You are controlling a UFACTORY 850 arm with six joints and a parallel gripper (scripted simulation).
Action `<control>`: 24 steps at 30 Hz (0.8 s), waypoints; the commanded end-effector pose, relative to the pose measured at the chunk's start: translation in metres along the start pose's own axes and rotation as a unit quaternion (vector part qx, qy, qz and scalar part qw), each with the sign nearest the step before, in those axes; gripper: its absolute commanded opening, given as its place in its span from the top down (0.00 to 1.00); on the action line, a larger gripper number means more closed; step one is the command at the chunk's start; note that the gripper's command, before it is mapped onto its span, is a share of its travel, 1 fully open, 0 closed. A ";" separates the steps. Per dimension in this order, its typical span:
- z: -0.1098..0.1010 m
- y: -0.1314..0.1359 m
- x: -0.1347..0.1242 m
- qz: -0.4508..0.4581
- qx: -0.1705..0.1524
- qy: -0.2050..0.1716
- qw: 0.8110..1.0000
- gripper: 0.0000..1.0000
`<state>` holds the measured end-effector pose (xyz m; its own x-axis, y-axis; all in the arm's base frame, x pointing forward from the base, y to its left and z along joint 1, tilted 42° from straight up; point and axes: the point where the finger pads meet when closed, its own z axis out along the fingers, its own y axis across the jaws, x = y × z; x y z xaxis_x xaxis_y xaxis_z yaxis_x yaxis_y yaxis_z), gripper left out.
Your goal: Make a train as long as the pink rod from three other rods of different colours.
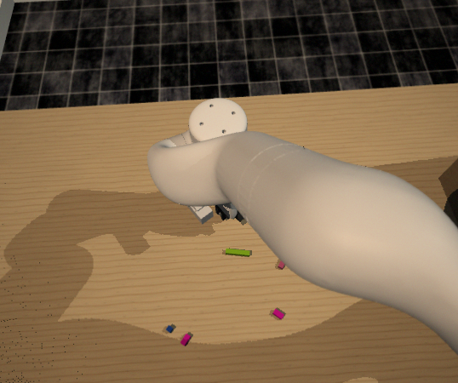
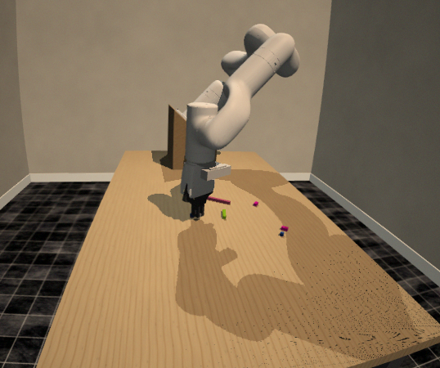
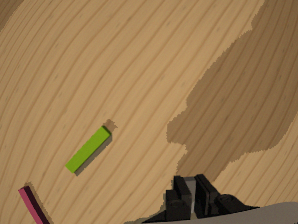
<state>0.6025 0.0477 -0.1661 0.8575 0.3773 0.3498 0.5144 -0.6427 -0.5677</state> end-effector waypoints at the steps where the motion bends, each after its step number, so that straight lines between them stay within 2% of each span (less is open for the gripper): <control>1: -0.001 0.001 0.001 0.000 -0.001 0.001 1.000 0.96; 24: 0.008 0.001 0.001 0.000 -0.001 0.001 1.000 0.96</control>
<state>0.6024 0.0521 -0.1710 0.8575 0.3774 0.3496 0.5144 -0.6427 -0.5678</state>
